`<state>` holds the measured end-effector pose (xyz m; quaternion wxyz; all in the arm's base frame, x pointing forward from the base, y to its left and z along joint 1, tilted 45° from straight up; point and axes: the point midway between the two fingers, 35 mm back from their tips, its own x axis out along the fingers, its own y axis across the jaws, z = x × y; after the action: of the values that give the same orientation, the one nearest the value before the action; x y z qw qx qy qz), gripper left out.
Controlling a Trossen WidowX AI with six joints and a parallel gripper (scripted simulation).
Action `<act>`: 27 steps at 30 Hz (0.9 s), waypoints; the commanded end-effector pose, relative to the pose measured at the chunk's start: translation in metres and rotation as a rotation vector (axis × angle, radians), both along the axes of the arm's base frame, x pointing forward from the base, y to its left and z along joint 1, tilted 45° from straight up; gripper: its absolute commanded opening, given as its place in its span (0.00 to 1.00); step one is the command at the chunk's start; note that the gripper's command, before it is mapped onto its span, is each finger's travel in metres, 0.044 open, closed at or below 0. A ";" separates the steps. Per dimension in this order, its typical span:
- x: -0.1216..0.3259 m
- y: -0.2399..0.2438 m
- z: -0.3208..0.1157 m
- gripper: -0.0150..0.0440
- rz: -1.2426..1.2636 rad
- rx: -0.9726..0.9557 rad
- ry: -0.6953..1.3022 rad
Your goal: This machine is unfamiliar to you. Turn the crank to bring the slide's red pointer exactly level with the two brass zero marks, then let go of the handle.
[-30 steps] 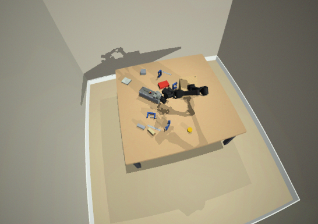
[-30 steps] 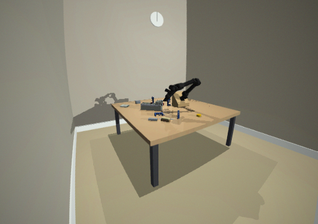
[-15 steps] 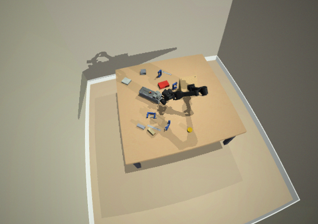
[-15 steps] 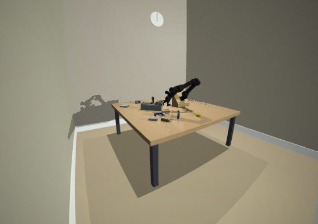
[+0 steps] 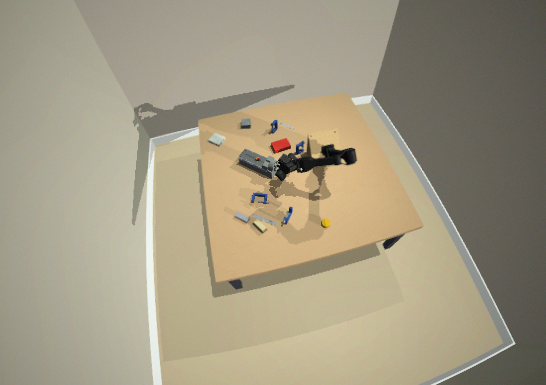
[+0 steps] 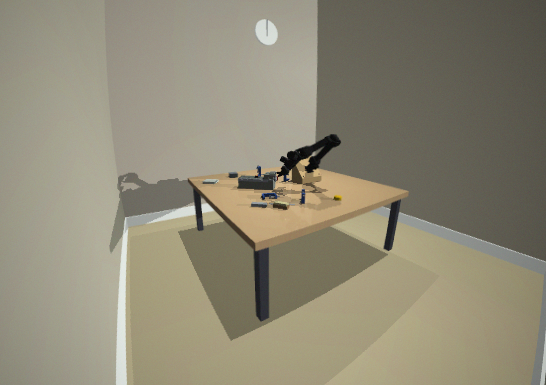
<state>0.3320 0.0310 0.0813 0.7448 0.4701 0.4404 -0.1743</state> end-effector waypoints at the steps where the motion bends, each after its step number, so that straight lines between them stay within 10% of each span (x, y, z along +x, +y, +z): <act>1: -0.001 0.000 -0.002 0.38 -0.006 -0.001 0.006; 4: -0.001 0.000 -0.002 0.25 -0.006 -0.001 0.006; 27: -0.010 -0.009 -0.005 0.25 -0.006 -0.002 0.007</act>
<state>0.3282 0.0276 0.0795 0.7444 0.4718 0.4408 -0.1703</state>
